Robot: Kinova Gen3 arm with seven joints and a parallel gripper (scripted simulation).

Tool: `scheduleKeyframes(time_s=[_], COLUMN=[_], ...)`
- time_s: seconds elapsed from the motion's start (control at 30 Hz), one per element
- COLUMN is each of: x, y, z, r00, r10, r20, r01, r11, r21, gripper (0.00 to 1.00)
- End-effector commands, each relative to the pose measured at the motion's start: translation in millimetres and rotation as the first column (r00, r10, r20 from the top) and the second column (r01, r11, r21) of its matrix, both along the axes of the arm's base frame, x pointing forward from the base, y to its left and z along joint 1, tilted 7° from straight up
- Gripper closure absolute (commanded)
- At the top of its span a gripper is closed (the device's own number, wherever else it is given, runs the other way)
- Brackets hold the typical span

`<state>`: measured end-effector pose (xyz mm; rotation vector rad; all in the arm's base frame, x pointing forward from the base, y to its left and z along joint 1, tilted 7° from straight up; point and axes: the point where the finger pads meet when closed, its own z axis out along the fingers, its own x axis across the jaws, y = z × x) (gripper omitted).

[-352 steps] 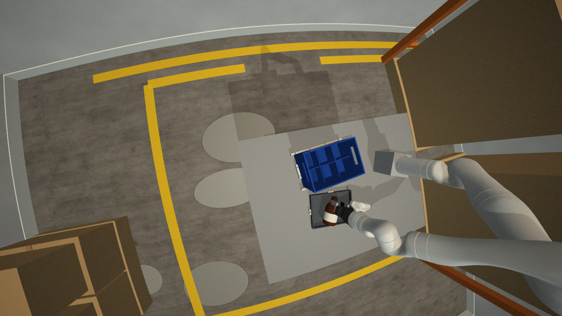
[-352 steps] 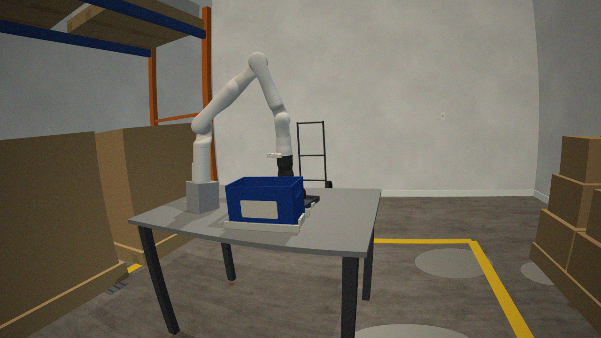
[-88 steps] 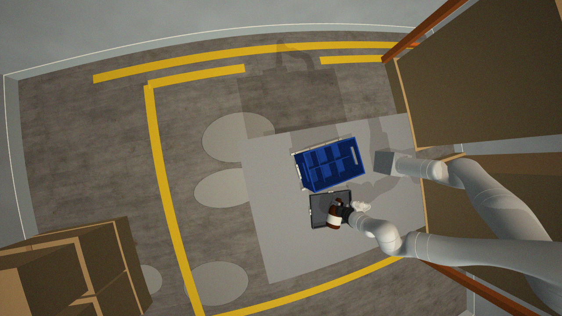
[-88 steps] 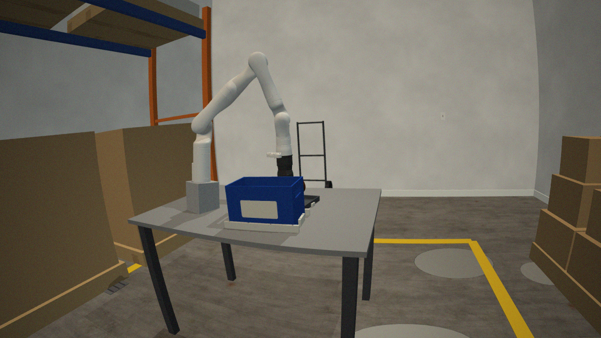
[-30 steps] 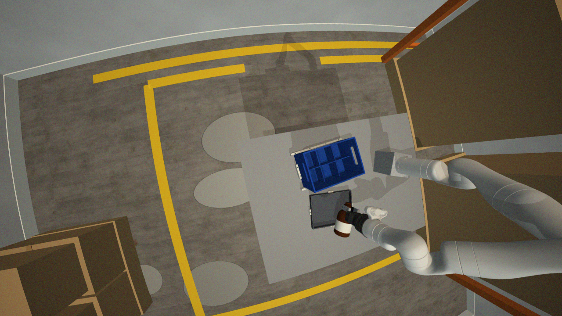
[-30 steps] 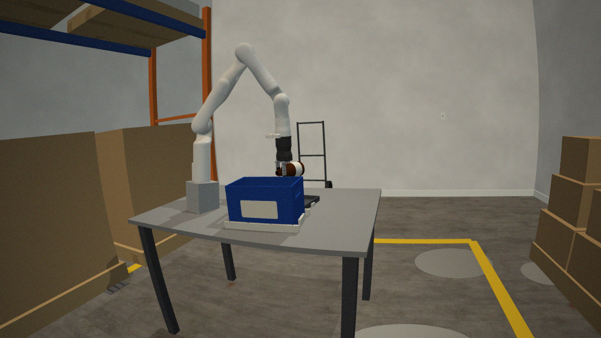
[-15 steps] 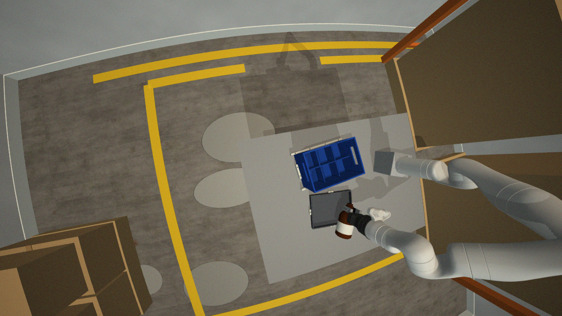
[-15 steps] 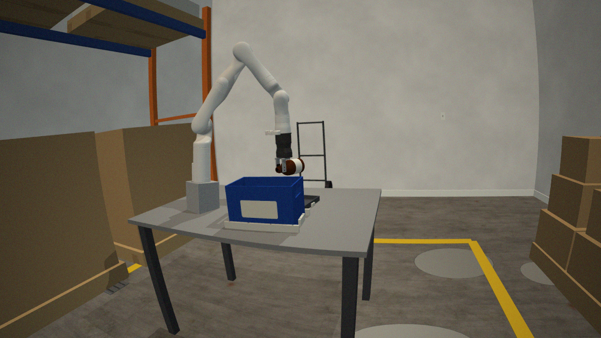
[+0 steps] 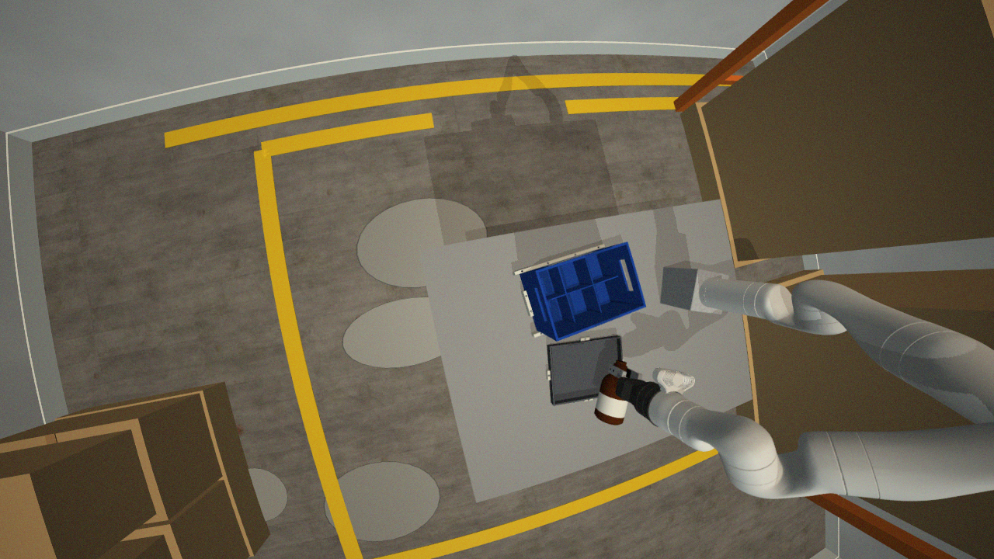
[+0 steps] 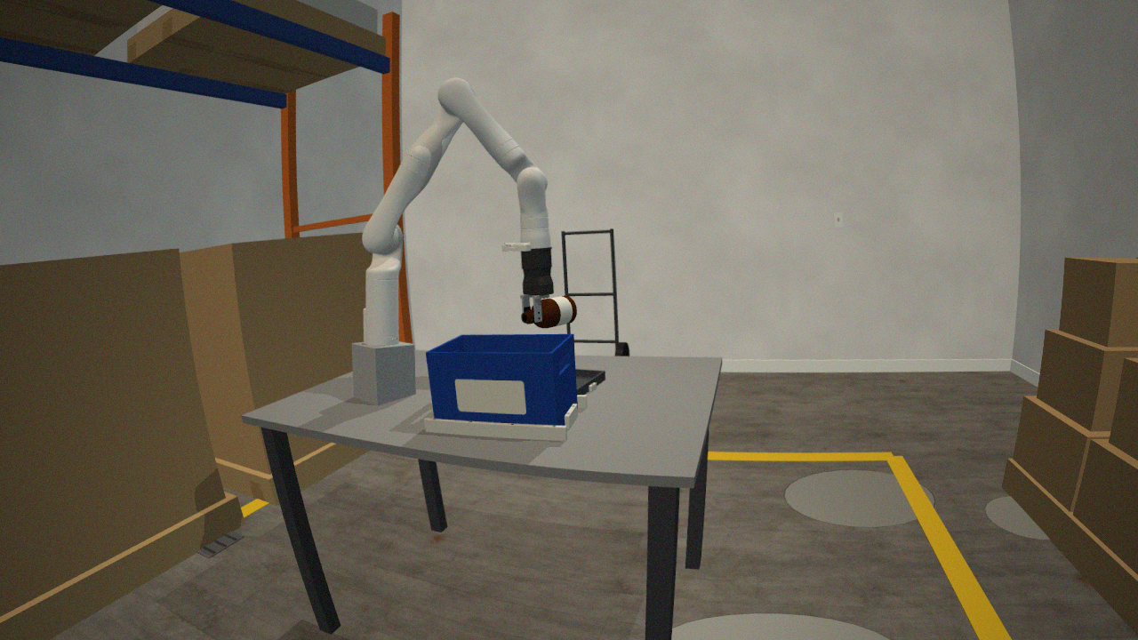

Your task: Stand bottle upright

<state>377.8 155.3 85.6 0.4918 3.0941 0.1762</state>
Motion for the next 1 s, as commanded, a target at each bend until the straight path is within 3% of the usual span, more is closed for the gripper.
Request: scheduleKeyframes(time_s=[0.0, 0.97], x=[1.2, 1.1], y=[0.2, -0.2], z=[2.8, 6.2], r00=[1.0, 1.0], r10=[-0.001, -0.001], r20=[0.004, 0.004], r01=[0.001, 0.001], r11=[1.0, 1.0], r21=[0.002, 0.002], gripper=[1.0, 1.0])
